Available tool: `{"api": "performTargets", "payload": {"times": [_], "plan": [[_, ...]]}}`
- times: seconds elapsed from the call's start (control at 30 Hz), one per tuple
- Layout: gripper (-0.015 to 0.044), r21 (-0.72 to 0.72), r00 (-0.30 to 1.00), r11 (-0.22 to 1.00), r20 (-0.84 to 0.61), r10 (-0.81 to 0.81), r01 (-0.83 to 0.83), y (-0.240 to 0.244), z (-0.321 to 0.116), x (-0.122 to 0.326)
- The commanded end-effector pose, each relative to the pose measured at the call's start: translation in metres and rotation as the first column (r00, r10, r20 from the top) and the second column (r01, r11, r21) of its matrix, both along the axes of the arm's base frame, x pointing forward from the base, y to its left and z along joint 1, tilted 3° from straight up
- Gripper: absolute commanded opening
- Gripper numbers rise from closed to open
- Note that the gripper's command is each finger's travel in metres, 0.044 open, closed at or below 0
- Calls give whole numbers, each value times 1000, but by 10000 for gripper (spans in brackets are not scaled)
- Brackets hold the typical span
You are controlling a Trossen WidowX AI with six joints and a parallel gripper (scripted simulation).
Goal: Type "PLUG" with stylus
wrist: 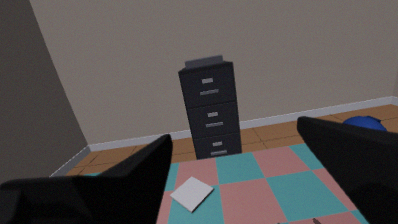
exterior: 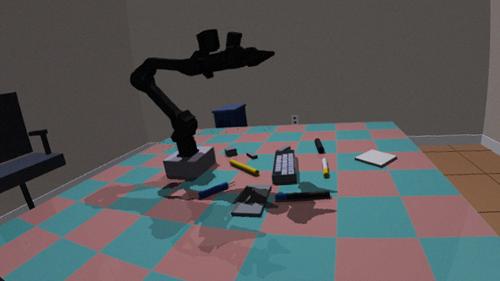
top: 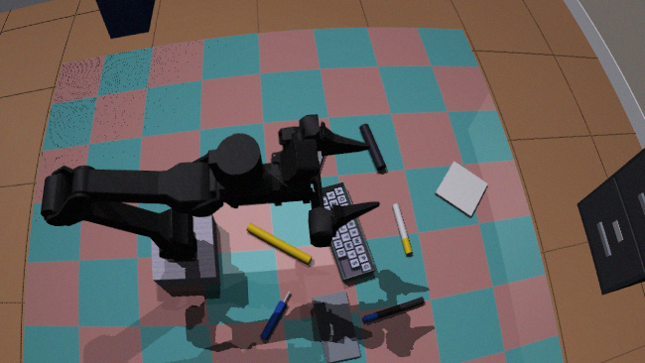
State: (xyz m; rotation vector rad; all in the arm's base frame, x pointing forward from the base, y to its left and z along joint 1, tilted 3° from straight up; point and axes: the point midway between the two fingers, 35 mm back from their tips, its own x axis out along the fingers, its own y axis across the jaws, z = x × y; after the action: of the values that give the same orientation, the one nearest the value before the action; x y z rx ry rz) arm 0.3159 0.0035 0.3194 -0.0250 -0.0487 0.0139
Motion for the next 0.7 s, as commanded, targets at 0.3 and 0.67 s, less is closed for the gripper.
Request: {"api": "performTargets", "payload": {"times": [0.3, 0.67], "plan": [[178, 26, 829, 997, -554, 75, -73, 40, -112, 59], [0, -23, 222, 989, -975, 11, -148, 90, -260, 46]]}}
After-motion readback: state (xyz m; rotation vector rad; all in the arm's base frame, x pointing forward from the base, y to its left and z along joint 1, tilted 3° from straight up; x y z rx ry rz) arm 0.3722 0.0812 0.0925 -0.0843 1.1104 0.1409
